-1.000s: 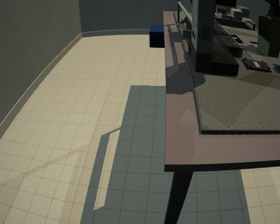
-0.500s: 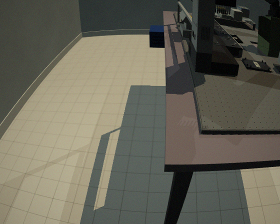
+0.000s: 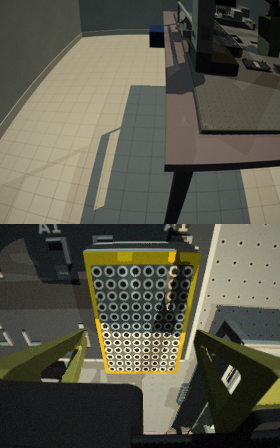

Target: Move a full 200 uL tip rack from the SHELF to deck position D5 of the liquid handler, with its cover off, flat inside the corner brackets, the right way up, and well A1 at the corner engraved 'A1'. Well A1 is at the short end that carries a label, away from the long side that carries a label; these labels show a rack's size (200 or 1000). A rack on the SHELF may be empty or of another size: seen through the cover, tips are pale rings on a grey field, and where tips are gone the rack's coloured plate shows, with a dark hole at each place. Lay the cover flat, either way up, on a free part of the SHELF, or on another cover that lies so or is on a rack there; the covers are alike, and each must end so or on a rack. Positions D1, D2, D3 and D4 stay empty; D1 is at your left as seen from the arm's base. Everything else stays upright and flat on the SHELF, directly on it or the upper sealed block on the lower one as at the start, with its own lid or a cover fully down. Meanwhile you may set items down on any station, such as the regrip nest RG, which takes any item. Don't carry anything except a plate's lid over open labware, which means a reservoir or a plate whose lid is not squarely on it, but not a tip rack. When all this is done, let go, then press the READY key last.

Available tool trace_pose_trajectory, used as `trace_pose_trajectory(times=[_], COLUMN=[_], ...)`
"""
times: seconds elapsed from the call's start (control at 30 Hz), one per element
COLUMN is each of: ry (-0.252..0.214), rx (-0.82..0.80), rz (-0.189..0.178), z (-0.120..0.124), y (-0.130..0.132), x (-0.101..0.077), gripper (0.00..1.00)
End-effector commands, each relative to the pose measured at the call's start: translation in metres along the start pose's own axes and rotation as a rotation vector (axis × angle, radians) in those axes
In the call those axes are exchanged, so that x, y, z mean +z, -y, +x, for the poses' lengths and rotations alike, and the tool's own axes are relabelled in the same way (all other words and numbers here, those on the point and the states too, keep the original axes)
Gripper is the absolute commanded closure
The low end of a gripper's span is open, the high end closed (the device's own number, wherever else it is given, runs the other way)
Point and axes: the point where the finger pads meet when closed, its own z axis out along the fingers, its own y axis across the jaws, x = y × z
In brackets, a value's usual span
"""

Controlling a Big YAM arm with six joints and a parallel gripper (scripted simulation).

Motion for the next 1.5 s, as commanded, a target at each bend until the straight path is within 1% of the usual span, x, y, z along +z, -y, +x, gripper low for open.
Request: trace_pose_trajectory(times=[0.0,0.1,0.17,0.2,0.23,0.27,0.43,0.67,0.73,0.77,0.8,0.83,0.97,1.23,1.3,1.33,1.37,1.4,1.47], ry=[0.067,0.068,0.068,0.058,0.063,0.051,0.068,0.068,0.068,0.055,0.063,0.052,0.069,0.071,0.071,0.053,0.062,0.053,0.065], rx=[0.01,0.007,0.007,0.006,0.009,0.008,0.007,0.01,0.01,0.001,0.004,0.004,0.009,0.008,0.008,0.007,0.011,0.01,0.007], rz=[0.049,0.049,0.049,0.042,0.047,0.038,0.05,0.051,0.051,0.04,0.046,0.037,0.051,0.052,0.052,0.04,0.046,0.039,0.047], z=[-0.026,-0.027,-0.027,-0.025,-0.024,-0.018,-0.027,-0.025,-0.025,-0.025,-0.025,-0.018,-0.025,-0.025,-0.025,-0.022,-0.022,-0.016,-0.022], y=[0.018,0.017,0.017,0.017,0.018,0.012,0.017,0.018,0.018,0.014,0.015,0.009,0.017,0.016,0.016,0.016,0.017,0.012,0.014], x=[-0.04,-0.046,-0.046,-0.041,-0.047,-0.045,-0.06,-0.072,-0.072,-0.065,-0.072,-0.07,-0.084,-0.098,-0.098,-0.089,-0.096,-0.096,-0.105], gripper=[0.0,0.0,0.0,0.0,0.0,0.0,0.0,0.0,0.0,0.0,0.0,0.0,0.0,0.0,0.0,0.0,0.0,0.0,0.0])
